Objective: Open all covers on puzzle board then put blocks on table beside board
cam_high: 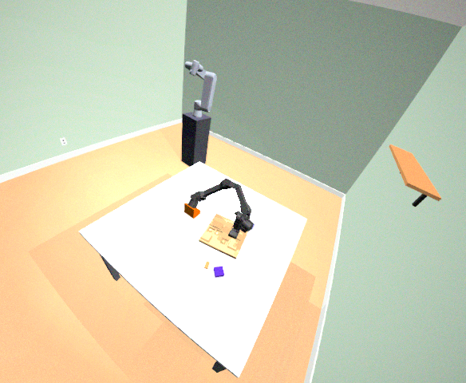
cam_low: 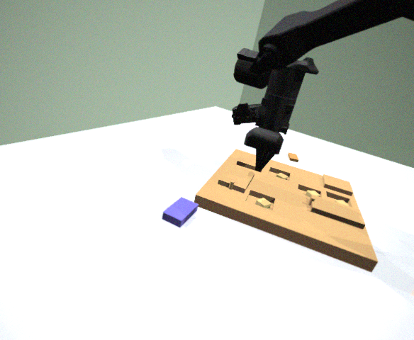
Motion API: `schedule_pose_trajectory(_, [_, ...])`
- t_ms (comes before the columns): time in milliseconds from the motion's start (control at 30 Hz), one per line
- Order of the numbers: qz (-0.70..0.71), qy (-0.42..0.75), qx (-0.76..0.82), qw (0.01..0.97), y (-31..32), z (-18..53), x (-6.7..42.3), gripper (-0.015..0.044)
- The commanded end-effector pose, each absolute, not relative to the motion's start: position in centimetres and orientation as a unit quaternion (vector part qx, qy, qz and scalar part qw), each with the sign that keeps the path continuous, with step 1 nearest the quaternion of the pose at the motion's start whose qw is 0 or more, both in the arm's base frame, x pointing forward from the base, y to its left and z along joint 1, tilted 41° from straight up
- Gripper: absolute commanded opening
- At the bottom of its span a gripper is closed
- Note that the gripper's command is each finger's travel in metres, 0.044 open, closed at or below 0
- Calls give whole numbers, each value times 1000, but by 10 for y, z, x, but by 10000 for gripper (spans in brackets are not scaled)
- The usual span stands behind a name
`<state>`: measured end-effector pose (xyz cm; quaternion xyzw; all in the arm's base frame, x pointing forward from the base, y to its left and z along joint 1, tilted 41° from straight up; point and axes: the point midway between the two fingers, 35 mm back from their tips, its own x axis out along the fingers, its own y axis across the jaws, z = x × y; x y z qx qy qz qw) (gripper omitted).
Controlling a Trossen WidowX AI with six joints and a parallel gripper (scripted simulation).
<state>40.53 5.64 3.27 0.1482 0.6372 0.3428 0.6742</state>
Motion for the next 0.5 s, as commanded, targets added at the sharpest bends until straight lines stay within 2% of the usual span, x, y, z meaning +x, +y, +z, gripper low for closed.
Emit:
schedule_pose_trajectory(0, [342,635,145,678,51,38,408,0])
schedule_pose_trajectory(467, [342,635,145,678,38,52,408,0])
